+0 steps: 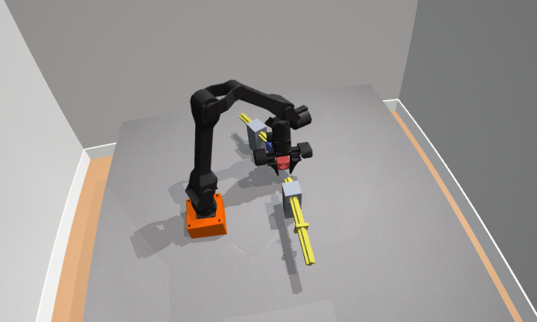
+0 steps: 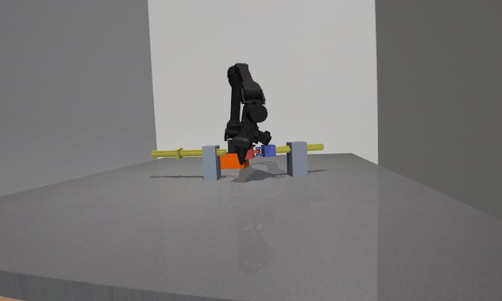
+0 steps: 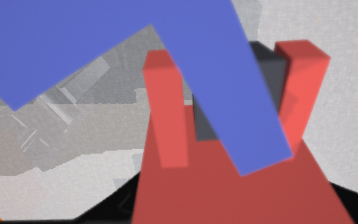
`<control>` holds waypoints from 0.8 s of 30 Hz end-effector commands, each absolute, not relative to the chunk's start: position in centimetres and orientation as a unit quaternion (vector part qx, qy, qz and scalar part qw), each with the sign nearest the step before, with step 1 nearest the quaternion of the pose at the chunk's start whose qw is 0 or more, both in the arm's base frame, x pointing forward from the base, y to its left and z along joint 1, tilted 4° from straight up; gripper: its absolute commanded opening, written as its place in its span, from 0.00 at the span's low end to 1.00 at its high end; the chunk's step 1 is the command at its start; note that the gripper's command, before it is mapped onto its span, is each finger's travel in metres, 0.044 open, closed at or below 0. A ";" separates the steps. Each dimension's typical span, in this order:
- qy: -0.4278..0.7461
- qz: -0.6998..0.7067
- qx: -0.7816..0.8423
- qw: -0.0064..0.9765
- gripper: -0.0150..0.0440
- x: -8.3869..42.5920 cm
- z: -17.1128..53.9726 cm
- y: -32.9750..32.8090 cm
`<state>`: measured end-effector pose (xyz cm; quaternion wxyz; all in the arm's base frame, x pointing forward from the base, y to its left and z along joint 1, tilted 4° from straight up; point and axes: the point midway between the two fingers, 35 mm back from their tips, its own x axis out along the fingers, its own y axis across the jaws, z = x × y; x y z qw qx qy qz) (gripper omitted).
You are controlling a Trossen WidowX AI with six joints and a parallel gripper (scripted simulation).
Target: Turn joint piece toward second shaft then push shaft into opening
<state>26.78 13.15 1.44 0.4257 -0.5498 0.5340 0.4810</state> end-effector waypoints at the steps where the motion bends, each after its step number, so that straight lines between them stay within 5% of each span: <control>1: 0.535 0.480 -0.549 0.426 0.64 26.8 1.4 13.2; 9: 0.535 0.480 -0.549 0.426 0.99 26.8 1.4 13.2; 24: 0.528 0.494 -0.535 0.437 1.00 26.7 1.6 13.1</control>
